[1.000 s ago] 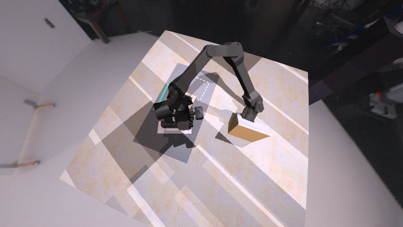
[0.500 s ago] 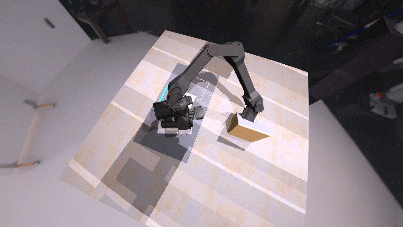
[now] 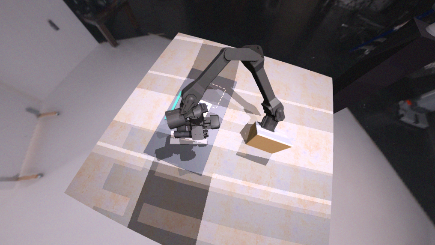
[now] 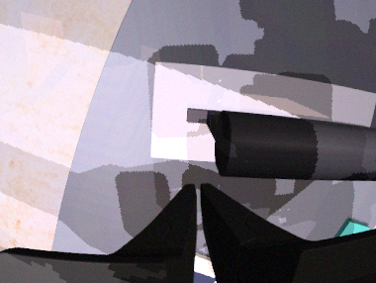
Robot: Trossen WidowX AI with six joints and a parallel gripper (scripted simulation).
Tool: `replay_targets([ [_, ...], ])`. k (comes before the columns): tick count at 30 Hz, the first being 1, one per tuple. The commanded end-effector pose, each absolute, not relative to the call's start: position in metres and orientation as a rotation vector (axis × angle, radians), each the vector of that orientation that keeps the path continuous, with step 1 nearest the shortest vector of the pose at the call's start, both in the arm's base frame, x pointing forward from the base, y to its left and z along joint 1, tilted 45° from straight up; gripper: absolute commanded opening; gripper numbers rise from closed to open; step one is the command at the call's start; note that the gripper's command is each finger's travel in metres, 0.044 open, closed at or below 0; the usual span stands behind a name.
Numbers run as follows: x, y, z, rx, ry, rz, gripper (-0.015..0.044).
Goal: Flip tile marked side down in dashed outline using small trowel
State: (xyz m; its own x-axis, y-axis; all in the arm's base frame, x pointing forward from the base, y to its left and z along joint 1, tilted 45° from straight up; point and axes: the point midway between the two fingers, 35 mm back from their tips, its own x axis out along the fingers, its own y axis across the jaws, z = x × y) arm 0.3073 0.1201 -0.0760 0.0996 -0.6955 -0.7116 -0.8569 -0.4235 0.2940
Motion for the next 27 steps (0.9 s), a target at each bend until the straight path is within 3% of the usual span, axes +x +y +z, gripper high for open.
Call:
replay_targets([
  [1,0.3073,0.1201,-0.076,-2.176,1.563,1.226,0.0],
  [9,0.3073,0.1201,-0.076,-2.176,1.563,1.226,0.0],
  [13,0.3073,0.1201,-0.076,-2.176,1.563,1.226,0.01],
  [27,0.3073,0.1201,-0.076,-2.176,1.563,1.226,0.01],
])
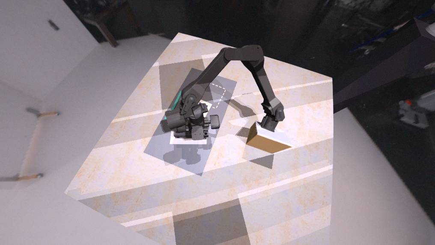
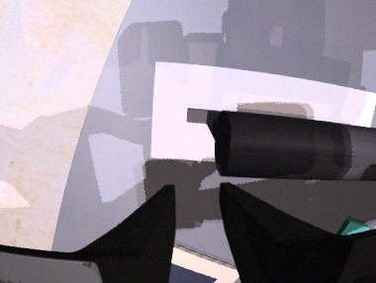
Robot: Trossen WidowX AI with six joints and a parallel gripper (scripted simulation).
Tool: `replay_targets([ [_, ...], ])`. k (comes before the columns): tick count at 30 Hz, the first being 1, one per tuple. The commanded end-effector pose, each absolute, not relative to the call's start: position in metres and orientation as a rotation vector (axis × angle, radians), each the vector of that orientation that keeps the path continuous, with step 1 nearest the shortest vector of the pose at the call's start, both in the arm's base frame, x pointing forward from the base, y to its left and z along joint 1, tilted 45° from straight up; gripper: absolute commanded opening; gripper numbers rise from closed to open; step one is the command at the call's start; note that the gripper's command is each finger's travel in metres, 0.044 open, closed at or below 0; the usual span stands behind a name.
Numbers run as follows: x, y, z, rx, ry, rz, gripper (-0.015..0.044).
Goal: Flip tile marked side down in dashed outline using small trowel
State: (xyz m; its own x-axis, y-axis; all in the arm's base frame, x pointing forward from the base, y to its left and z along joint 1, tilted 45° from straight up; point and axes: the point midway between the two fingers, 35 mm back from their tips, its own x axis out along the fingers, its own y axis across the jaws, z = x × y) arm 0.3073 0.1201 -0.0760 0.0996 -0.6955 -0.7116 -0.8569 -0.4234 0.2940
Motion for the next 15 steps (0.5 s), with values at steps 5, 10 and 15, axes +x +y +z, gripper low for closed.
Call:
replay_targets([
  [5,0.3073,0.1201,-0.076,-2.176,1.563,1.226,0.01],
  [10,0.3073,0.1201,-0.076,-2.176,1.563,1.226,0.008],
  [15,0.3073,0.1201,-0.076,-2.176,1.563,1.226,0.0047],
])
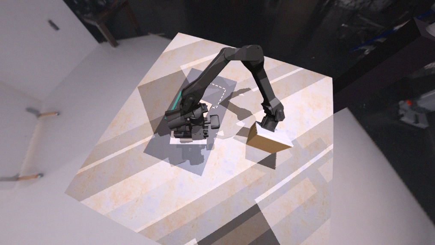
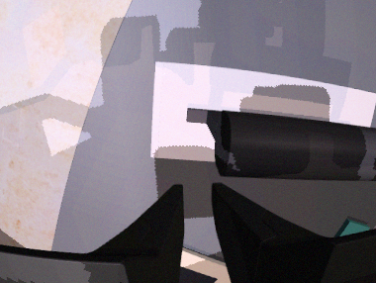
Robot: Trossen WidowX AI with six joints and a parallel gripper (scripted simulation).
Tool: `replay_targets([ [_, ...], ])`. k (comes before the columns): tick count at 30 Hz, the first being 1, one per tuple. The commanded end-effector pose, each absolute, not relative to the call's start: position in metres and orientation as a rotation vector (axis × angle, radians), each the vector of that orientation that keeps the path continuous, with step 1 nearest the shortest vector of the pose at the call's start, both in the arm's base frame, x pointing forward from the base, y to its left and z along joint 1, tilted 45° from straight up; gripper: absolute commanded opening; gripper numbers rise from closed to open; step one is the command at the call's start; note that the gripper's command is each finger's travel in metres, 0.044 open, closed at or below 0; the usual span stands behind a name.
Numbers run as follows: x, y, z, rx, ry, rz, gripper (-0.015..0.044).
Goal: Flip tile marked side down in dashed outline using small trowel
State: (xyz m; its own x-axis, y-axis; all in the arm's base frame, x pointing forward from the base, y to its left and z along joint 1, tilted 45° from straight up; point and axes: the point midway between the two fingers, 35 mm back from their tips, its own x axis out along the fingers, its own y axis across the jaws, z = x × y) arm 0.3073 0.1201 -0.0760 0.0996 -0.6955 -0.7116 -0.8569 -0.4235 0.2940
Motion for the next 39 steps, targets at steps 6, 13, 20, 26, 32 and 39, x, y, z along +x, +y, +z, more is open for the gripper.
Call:
replay_targets([
  [6,0.307,0.12,-0.076,-2.176,1.563,1.226,0.0007],
  [13,0.307,0.12,-0.076,-2.176,1.563,1.226,0.0],
  [20,0.307,0.12,-0.076,-2.176,1.563,1.226,0.0079],
  [26,0.311,0.123,-0.077,-2.123,1.585,1.138,0.0231],
  [32,0.318,0.13,-0.078,-1.989,1.624,0.93,0.027],
  [39,0.327,0.139,-0.079,-1.824,1.649,0.699,0.027],
])
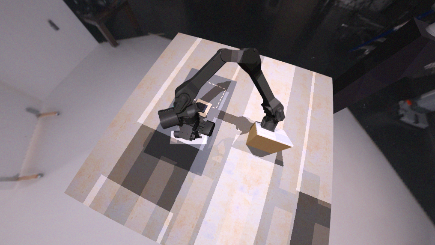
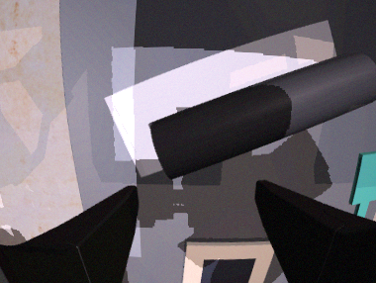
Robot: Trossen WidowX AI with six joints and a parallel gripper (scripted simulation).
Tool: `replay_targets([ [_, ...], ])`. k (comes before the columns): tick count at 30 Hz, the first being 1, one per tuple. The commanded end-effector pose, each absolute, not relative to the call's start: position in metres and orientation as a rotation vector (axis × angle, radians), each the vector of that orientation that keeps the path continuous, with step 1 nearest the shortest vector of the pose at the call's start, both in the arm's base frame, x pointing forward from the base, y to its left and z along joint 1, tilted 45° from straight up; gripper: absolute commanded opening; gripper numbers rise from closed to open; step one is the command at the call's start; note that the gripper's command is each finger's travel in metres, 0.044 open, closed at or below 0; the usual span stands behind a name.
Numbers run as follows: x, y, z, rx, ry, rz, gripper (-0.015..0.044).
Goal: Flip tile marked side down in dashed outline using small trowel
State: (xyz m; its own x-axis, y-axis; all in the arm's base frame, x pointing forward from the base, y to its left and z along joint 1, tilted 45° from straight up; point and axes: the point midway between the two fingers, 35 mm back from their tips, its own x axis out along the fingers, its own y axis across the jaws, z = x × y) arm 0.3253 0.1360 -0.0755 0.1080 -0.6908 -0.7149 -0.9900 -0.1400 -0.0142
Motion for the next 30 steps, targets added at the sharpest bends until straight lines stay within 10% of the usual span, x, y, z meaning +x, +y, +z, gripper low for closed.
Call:
replay_targets([
  [1,0.328,0.14,-0.08,-1.8,1.651,0.666,0.027],
  [30,0.358,0.171,-0.086,-1.049,1.551,-0.174,0.027],
])
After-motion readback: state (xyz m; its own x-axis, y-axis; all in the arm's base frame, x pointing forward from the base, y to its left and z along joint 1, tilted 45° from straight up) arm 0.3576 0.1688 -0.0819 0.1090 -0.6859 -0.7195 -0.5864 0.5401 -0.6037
